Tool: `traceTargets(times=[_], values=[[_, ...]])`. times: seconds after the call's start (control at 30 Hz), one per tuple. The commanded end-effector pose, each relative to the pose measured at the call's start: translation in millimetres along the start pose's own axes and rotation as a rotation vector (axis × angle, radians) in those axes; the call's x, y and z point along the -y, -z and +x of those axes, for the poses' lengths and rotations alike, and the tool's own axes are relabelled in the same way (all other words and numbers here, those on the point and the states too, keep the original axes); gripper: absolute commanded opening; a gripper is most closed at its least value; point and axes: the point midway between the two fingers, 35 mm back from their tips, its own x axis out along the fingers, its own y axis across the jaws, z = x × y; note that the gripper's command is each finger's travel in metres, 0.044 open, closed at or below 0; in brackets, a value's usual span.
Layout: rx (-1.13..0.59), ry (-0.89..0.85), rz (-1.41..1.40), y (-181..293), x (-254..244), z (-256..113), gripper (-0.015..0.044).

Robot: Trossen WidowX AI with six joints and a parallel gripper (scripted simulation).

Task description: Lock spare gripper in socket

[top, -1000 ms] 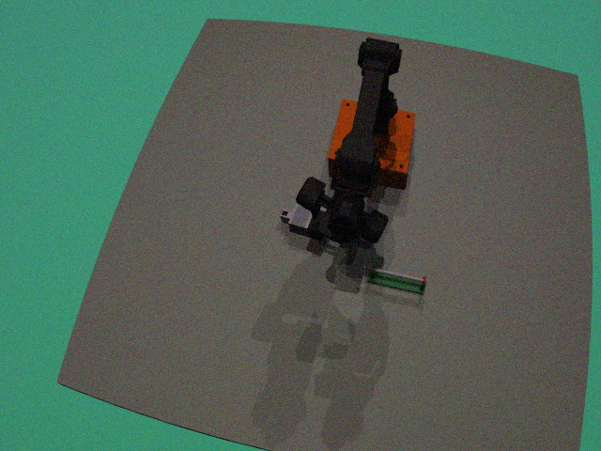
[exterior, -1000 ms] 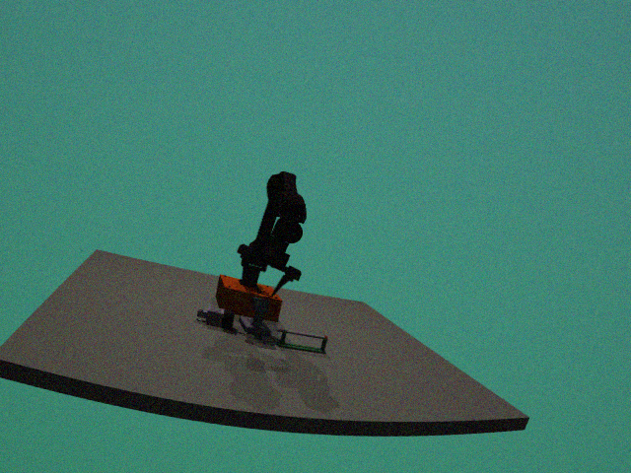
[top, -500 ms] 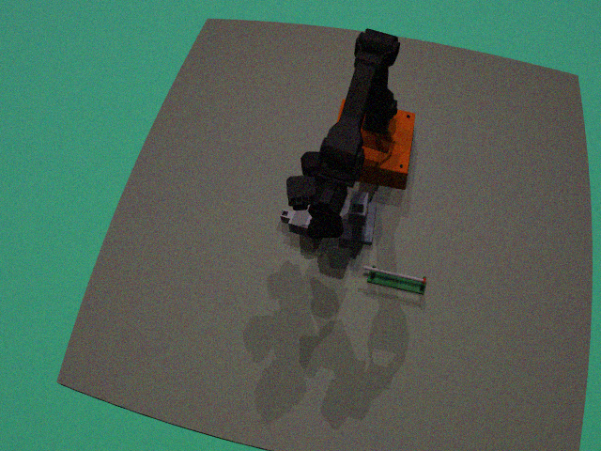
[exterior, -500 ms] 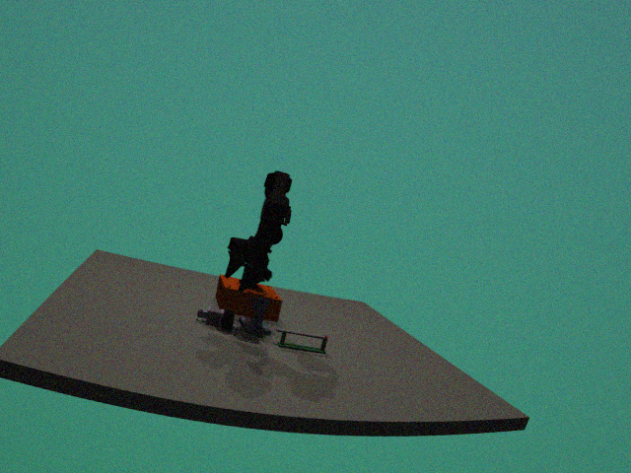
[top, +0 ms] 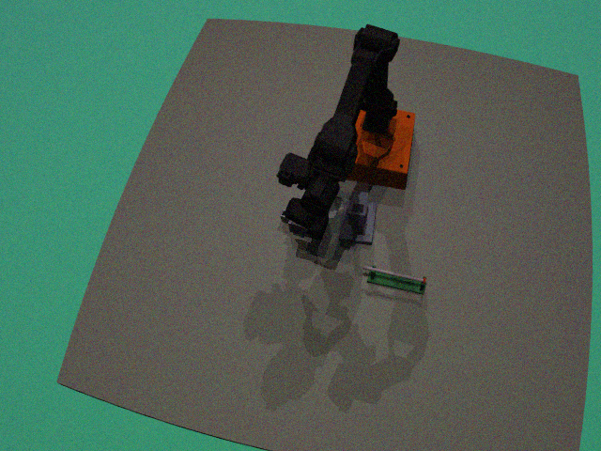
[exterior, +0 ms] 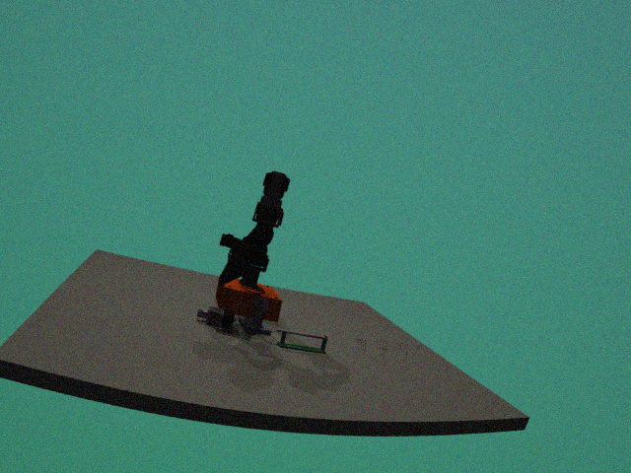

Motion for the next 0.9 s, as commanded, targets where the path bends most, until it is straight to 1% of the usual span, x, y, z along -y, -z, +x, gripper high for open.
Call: traceTargets(times=[0.0, 0.27, 0.87], values=[[0.006, 0.004, 0.013, 3, 0, 8, 0.044], [0.005, 0.005, 0.013, 35, 1, 56, 0.044], [0.005, 0.005, 0.013, 48, 1, 79, 0.044]])
